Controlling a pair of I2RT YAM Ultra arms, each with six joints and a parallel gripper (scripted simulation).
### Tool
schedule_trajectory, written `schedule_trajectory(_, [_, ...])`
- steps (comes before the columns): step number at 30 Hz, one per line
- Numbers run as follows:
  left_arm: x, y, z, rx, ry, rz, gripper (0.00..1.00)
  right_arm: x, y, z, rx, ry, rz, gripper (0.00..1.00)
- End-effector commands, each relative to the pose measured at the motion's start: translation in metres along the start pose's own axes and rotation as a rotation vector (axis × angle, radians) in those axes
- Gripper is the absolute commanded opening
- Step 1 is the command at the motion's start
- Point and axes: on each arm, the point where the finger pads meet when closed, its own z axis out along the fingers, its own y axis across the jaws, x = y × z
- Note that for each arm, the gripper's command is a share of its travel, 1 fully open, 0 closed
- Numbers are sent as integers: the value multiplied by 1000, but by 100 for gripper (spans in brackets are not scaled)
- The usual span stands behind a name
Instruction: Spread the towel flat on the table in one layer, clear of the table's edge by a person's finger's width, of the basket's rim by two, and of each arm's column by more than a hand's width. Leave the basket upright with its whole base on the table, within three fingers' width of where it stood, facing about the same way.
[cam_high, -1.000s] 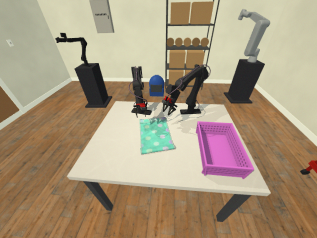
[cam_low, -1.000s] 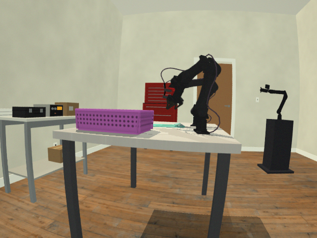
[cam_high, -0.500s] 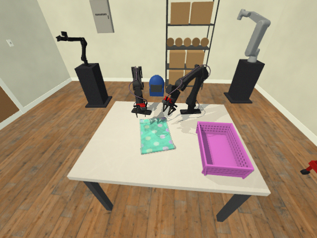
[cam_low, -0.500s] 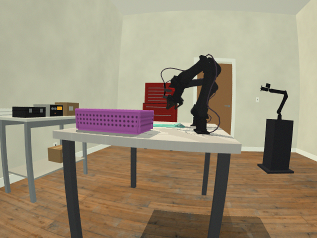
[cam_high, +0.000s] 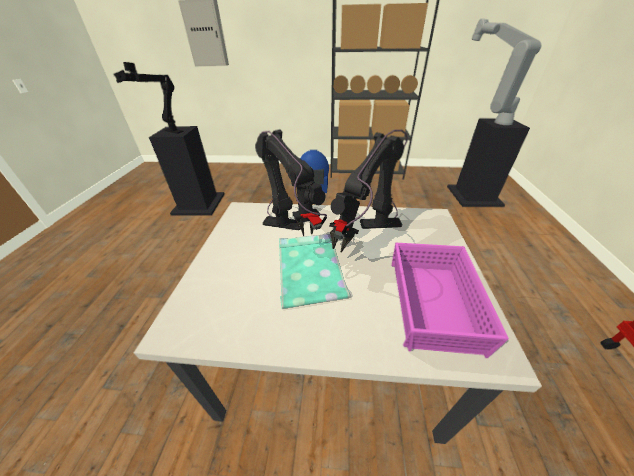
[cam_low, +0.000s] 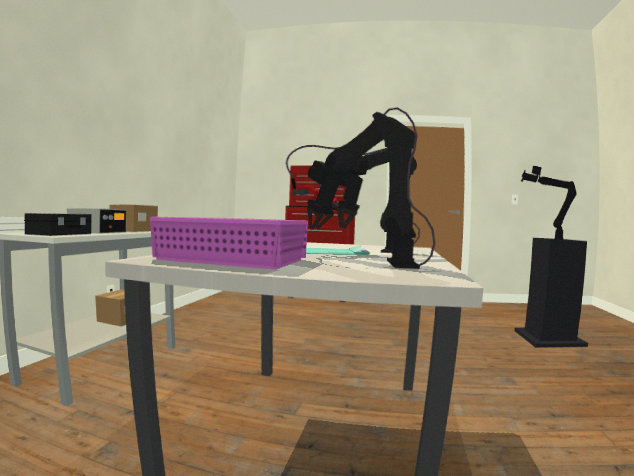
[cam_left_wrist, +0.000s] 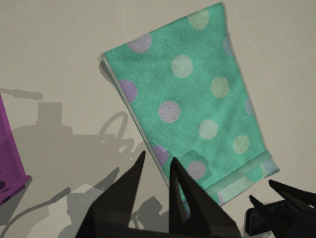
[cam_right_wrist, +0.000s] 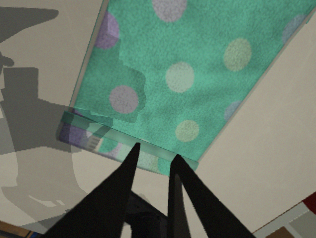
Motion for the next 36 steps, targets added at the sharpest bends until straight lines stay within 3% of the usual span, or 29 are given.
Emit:
schedule_trajectory(1, [-17, 7, -2, -21, -2, -76, 34, 10, 6, -3, 30, 94, 91, 34])
schedule_trajectory(16, [-82, 87, 69, -171, 164, -522, 34, 43, 125, 31, 21, 75, 95, 34])
schedule_trajectory(21, [-93, 101, 81, -201, 197, -611, 34, 41, 124, 32, 23, 75, 107, 34])
schedule_trajectory(25, [-93, 91, 82, -232, 240, -701, 34, 40, 123, 26, 13, 67, 110, 34])
schedule_trajectory(36, [-100, 97, 70, -226, 211, -714, 34, 40, 123, 26, 12, 66, 108, 34])
